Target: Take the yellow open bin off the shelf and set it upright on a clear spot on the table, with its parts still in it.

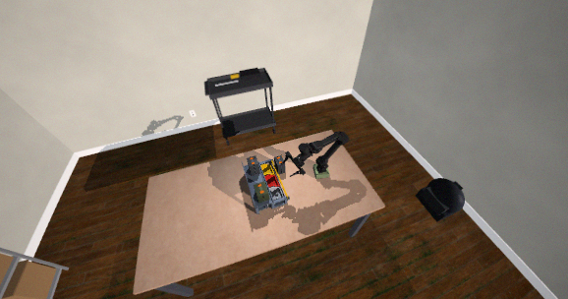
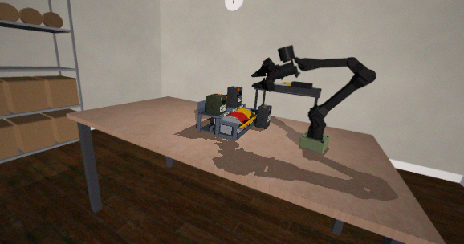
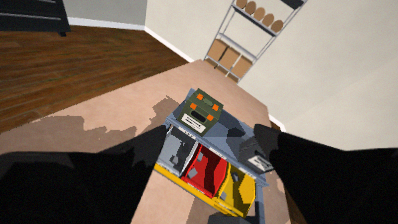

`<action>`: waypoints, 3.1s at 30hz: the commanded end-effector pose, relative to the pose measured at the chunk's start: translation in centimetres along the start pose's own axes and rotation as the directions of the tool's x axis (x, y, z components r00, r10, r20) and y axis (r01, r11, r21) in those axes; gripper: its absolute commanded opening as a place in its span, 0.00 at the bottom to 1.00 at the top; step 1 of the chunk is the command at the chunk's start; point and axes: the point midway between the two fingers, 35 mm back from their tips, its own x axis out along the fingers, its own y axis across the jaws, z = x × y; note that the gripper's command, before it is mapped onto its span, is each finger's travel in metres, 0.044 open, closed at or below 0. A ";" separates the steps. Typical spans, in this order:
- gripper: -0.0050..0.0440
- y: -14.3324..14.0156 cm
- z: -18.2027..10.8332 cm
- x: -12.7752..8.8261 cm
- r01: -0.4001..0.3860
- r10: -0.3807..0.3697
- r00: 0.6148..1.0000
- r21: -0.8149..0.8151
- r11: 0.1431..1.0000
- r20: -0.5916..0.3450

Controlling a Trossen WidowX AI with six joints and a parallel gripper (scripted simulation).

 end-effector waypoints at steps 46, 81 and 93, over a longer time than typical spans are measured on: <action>1.00 -6.8 2.0 -1.4 0.209 -0.278 0.946 0.344 0.915 0.164; 1.00 -9.2 1.9 -6.2 0.255 -0.430 0.869 0.523 0.813 0.245; 1.00 -8.5 1.4 -8.2 0.255 -0.430 0.869 0.523 0.813 0.245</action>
